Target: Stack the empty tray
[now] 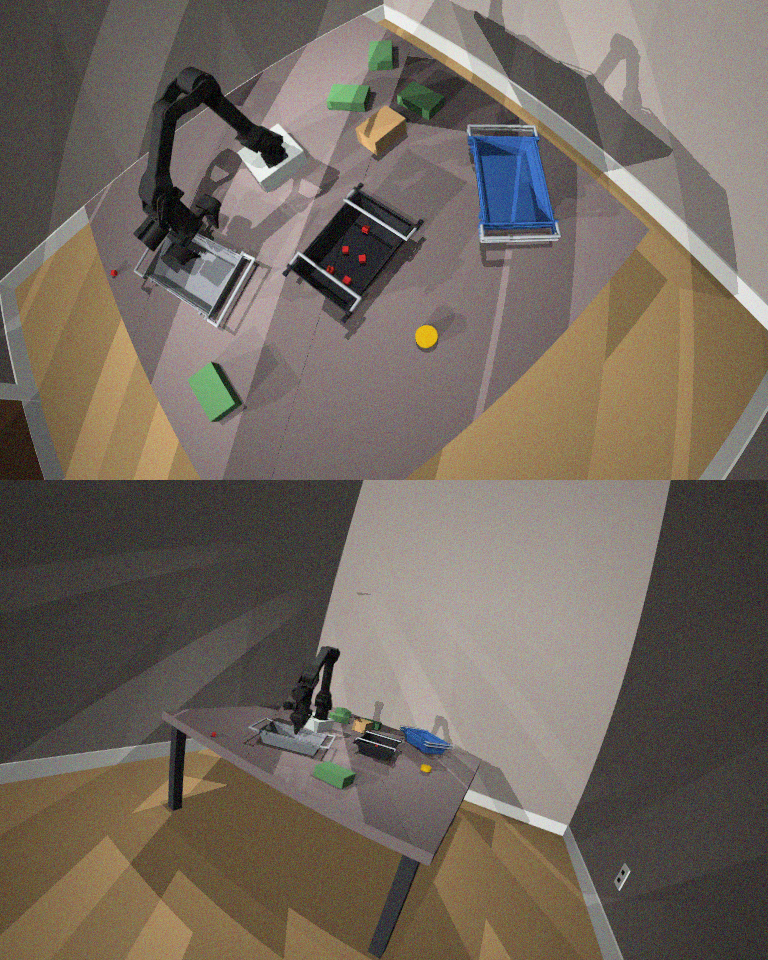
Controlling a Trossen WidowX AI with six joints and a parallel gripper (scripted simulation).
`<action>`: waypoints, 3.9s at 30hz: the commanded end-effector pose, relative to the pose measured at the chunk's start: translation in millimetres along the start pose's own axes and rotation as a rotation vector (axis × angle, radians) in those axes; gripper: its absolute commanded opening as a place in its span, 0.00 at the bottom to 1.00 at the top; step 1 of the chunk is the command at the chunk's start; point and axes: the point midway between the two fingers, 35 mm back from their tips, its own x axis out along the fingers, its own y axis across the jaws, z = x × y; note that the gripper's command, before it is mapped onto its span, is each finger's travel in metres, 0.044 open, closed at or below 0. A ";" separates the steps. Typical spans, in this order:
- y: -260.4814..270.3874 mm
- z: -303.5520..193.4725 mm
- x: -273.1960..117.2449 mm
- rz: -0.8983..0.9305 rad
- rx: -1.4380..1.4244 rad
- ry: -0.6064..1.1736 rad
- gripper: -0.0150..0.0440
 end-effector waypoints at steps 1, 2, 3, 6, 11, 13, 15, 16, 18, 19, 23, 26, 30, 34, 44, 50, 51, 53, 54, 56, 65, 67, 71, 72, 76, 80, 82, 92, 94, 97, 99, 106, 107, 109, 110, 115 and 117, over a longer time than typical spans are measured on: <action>-3.5 -1.4 22.3 -0.008 0.004 0.003 1.00; -4.1 -1.6 26.4 -0.008 0.004 0.003 1.00; -4.4 -1.7 28.9 -0.008 0.004 0.003 1.00; -4.6 -1.8 29.8 -0.008 0.004 0.003 1.00; -4.6 -1.8 29.8 -0.008 0.004 0.003 0.95; -4.6 -1.8 29.8 -0.008 0.004 0.003 0.90; -4.6 -1.8 29.8 -0.008 0.004 0.003 0.85; -4.6 -1.8 29.8 -0.008 0.004 0.003 0.83; -4.6 -1.8 29.8 -0.008 0.004 0.003 0.78; -4.6 -1.8 29.8 -0.008 0.004 0.003 0.75; -4.6 -1.8 29.8 -0.008 0.004 0.003 0.65; -4.6 -1.8 29.8 -0.008 0.004 0.003 0.62; -4.6 -1.8 29.8 -0.008 0.004 0.003 0.57; -4.6 -1.8 29.8 -0.008 0.004 0.003 0.53; -4.6 -1.8 29.8 -0.008 0.004 0.003 0.41; -4.6 -1.8 29.8 -0.008 0.004 0.003 0.35; -4.6 -1.8 29.8 -0.008 0.004 0.003 0.34; -4.6 -1.8 29.8 -0.008 0.004 0.003 0.31; -4.6 -1.8 29.8 -0.008 0.004 0.003 0.30; -4.1 -1.7 26.7 -0.008 0.004 0.003 0.28; -1.2 -1.2 -25.7 -0.008 0.004 0.003 0.25; -2.3 -1.3 -40.1 -0.008 0.004 0.003 0.25; -3.5 -1.5 -50.6 -0.008 0.004 0.003 0.25; -3.5 -1.5 -50.6 -0.008 0.004 0.003 0.25; -3.5 -1.5 -50.6 -0.008 0.004 0.003 0.25; -0.1 -0.9 -56.7 -0.007 0.004 0.003 0.25; 3.4 -0.4 -63.2 -0.007 0.004 0.003 0.25; 19.7 2.1 -102.0 -0.006 0.004 0.003 0.25; 22.2 2.5 -109.9 -0.006 0.004 0.003 0.25; 25.4 3.0 -121.6 -0.005 0.004 0.003 0.25; 27.2 3.3 -129.5 -0.005 0.004 0.003 0.25; 30.3 3.8 -146.9 -0.005 0.004 0.003 0.25; 30.3 3.8 -146.9 -0.005 0.004 0.003 0.25; 30.3 3.8 -146.9 -0.005 0.004 0.003 0.25; 30.3 3.8 -146.9 -0.005 0.004 0.003 0.25; 30.3 3.8 -146.9 -0.005 0.004 0.003 0.25; 30.3 3.8 -146.9 -0.005 0.004 0.003 0.25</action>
